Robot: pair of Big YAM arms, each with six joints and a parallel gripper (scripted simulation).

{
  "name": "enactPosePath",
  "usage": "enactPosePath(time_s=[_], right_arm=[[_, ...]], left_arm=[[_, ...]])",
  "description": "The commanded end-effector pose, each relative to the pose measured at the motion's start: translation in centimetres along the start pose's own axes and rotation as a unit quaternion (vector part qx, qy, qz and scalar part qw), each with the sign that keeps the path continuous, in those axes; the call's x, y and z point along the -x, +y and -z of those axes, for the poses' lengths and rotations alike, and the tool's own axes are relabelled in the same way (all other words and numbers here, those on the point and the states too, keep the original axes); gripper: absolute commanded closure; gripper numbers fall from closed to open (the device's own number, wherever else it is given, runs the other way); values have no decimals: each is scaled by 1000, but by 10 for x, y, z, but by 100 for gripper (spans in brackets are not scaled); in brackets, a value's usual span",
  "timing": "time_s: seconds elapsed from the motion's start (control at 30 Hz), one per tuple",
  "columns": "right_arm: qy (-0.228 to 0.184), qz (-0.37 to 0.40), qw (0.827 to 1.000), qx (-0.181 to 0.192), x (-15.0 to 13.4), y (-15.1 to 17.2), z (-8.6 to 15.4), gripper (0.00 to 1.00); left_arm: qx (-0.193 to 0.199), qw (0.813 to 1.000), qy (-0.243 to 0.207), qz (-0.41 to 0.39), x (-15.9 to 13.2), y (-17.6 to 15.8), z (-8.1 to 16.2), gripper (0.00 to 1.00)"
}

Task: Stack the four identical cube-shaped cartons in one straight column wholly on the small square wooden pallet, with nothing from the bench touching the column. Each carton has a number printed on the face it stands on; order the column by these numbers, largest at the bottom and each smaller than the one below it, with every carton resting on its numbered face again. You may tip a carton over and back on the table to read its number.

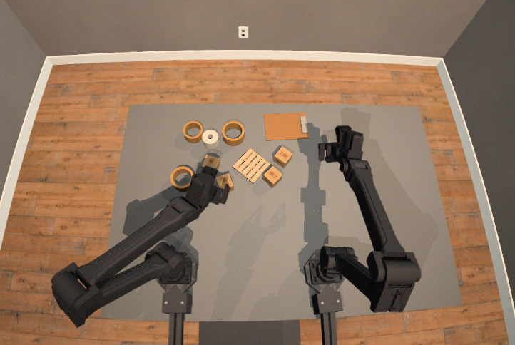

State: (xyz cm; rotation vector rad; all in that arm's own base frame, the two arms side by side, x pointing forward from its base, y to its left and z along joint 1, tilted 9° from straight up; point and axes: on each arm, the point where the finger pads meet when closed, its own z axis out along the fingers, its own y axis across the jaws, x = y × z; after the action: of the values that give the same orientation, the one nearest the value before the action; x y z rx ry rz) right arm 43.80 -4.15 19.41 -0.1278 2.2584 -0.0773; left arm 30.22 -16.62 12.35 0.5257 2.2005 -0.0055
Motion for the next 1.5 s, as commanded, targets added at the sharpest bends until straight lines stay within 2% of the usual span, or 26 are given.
enactPosePath(time_s=[0.0,0.07,0.13,0.2,0.37,0.73,0.77,0.87,0.9,1.0,1.03,1.13,1.2,1.47], right_arm=[[-24,-26,999,-17,51,-5,14,0],[-24,-26,999,-17,51,-5,14,0],[-22,-19,999,-25,52,-7,14,0],[-24,-16,999,-29,56,-9,16,0],[-30,-15,999,-31,59,-10,16,0],[-30,-15,999,-31,59,-10,16,0],[-17,-19,999,-32,43,-12,12,0],[-17,-19,999,-32,43,-12,12,0],[-17,-19,999,-32,43,-12,12,0],[-17,-19,999,-32,43,-12,12,0],[-17,-19,999,-32,43,-12,12,0],[-17,-19,999,-32,43,-12,12,0],[-17,-19,999,-32,43,-12,12,0],[-17,-19,999,-32,43,-12,12,0]], left_arm=[[19,998,43,32,-17,32,13,0],[19,998,43,32,-17,32,13,0],[27,997,54,43,-22,44,18,0],[33,997,53,49,-12,55,24,0],[44,994,69,68,-21,74,32,0],[44,994,69,76,-20,75,31,0],[44,994,69,76,-20,75,31,0],[35,995,64,62,-16,66,24,0],[33,995,76,57,-32,63,18,0],[21,996,73,42,-29,50,-1,0],[16,997,60,38,-11,46,-8,0],[2,998,60,20,-10,30,-32,0],[2,998,60,20,-10,30,-32,0],[-26,998,62,-11,-8,0,-78,0]])
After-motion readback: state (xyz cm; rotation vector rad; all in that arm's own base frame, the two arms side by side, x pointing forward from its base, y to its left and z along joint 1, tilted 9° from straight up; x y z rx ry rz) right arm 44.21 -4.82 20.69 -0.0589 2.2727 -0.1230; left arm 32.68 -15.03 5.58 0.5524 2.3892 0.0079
